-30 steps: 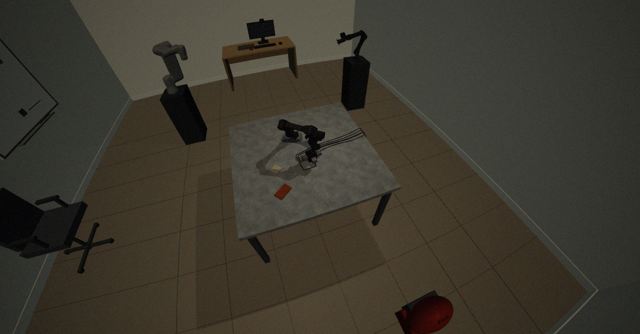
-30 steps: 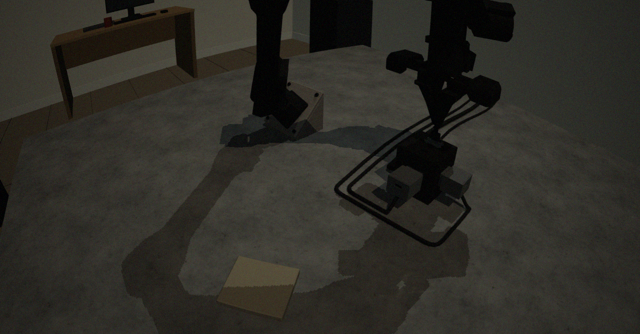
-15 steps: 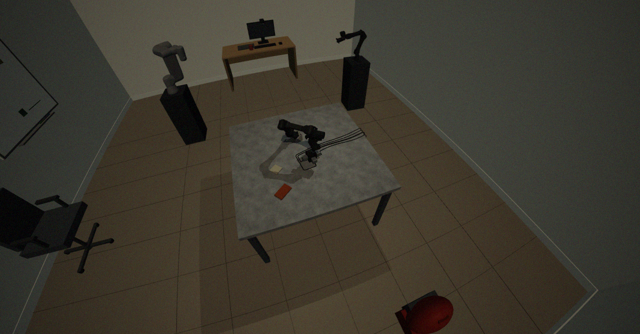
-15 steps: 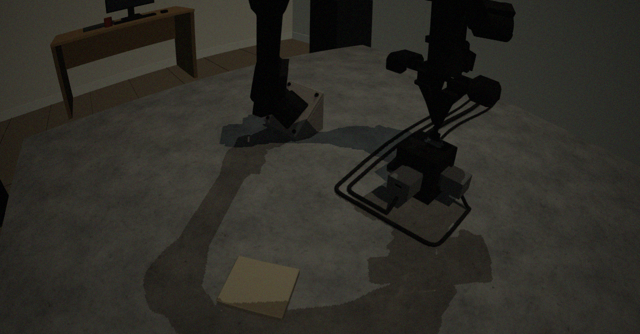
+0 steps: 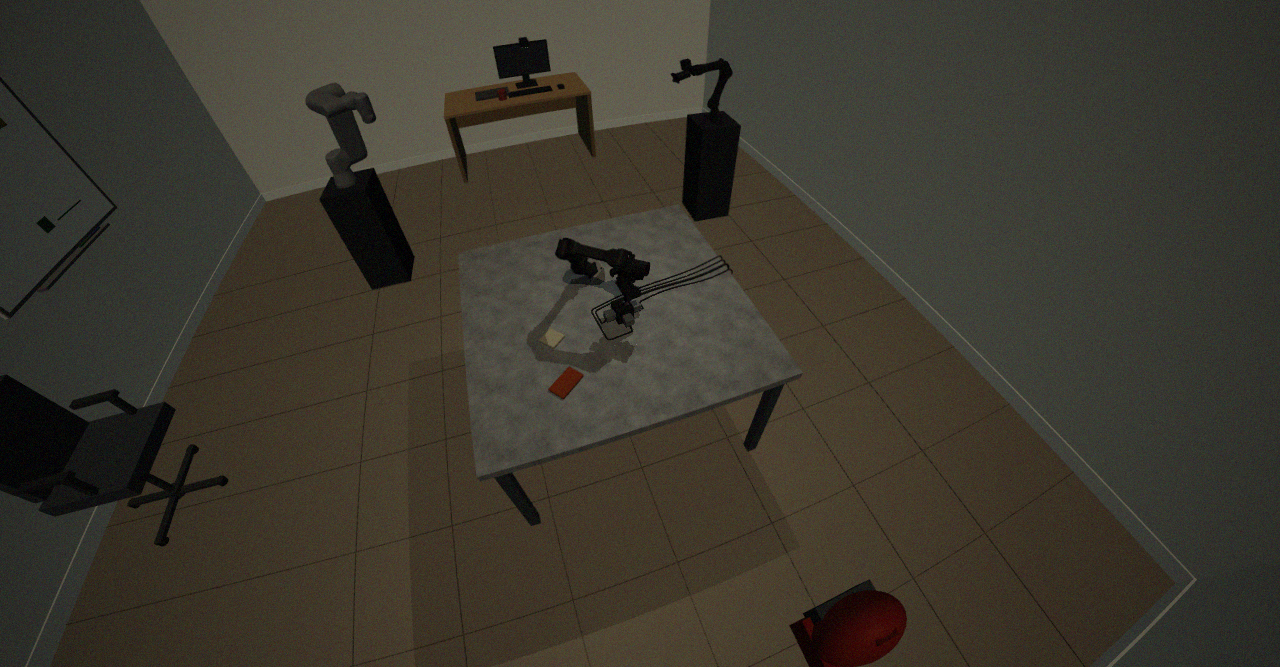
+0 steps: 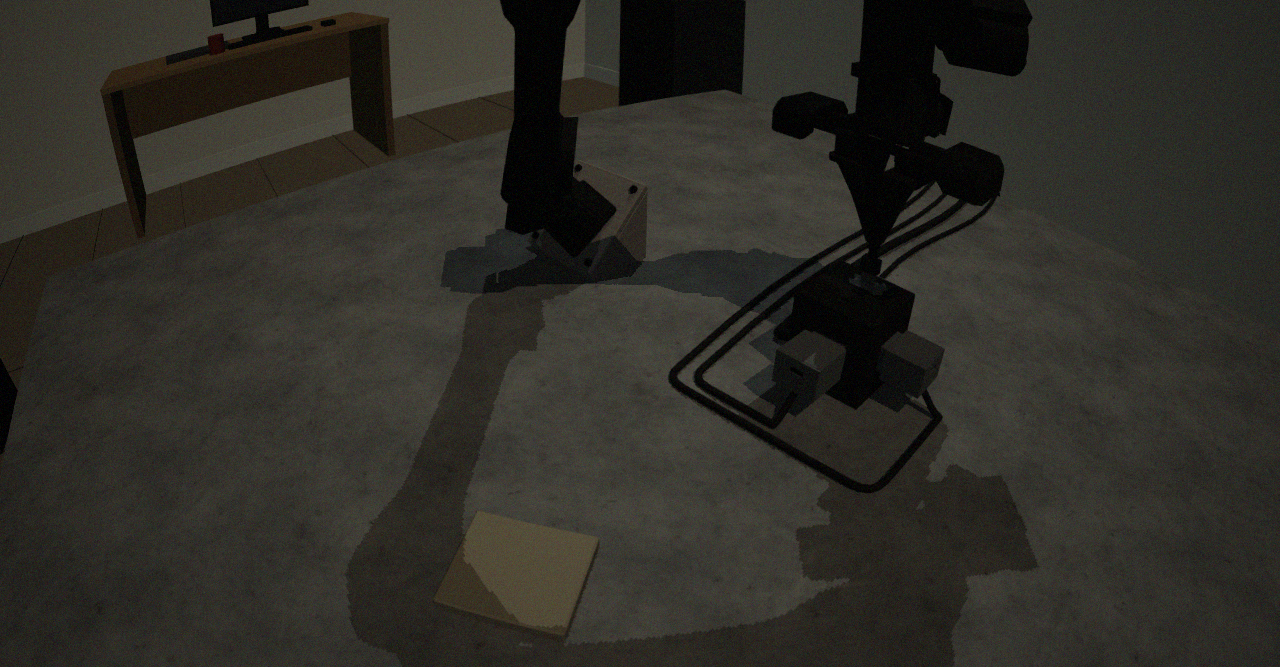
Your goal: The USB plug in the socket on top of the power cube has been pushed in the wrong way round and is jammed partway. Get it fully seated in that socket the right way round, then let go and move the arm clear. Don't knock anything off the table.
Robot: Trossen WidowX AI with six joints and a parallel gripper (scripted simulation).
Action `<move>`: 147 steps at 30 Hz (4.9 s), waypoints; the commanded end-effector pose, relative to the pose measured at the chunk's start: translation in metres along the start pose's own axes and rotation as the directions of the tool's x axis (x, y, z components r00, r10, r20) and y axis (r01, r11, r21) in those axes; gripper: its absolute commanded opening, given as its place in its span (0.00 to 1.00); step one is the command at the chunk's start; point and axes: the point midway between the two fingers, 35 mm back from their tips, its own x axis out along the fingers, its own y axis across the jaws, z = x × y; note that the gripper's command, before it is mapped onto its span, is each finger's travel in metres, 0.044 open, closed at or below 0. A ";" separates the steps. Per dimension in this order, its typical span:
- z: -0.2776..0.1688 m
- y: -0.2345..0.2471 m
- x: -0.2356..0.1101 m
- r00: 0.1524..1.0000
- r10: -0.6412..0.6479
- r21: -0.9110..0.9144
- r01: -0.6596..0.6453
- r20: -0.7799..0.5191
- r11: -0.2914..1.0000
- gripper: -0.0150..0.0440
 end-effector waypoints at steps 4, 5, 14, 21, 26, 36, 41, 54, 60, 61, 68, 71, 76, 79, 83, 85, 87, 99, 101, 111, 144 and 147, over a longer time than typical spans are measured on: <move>0.001 0.000 -0.006 1.000 -0.001 0.003 0.001 0.003 1.000 0.25; 0.001 0.000 -0.006 1.000 -0.001 0.003 0.001 0.003 1.000 0.25; 0.001 0.000 -0.012 1.000 -0.001 0.003 0.001 0.004 1.000 0.25; 0.001 0.000 -0.017 1.000 -0.001 0.003 0.000 0.004 1.000 0.25; 0.001 0.000 -0.020 1.000 0.000 0.003 0.000 0.004 1.000 0.25; 0.000 0.000 -0.021 1.000 0.000 0.046 0.000 0.002 0.999 0.25; 0.000 0.000 -0.021 1.000 0.000 0.162 0.000 0.001 0.987 0.25; 0.000 0.000 -0.021 1.000 0.000 0.488 0.000 0.001 0.873 0.25; 0.000 0.000 -0.021 1.000 0.000 0.619 0.000 0.001 0.786 0.25; 0.000 0.000 -0.021 1.000 0.000 0.639 0.000 0.001 0.769 0.25; 0.000 0.000 -0.021 1.000 0.000 0.769 0.000 0.001 0.640 0.25; 0.000 0.000 -0.021 1.000 0.000 0.816 0.000 0.001 0.578 0.25; 0.000 0.000 -0.021 1.000 0.000 0.885 -0.001 0.001 0.466 0.25; 0.000 0.000 -0.021 1.000 0.000 0.919 -0.001 0.001 0.395 0.25; 0.000 0.000 -0.021 1.000 0.000 0.955 -0.001 0.001 0.297 0.25; 0.000 0.000 -0.021 1.000 0.000 0.969 -0.001 0.001 0.247 0.25; 0.000 0.000 -0.021 1.000 0.000 0.981 -0.001 0.001 0.196 0.25; 0.000 0.000 -0.021 1.000 0.000 0.993 -0.001 0.001 -0.117 0.25; 0.000 0.000 -0.021 1.000 0.000 0.986 -0.001 0.001 -0.169 0.25; 0.000 0.000 -0.021 1.000 0.000 0.908 -0.001 0.001 -0.418 0.25; 0.000 0.000 -0.021 1.000 0.000 0.272 0.000 0.000 -0.962 0.25; 0.000 0.000 -0.021 1.000 0.000 0.196 0.000 0.000 -0.981 0.25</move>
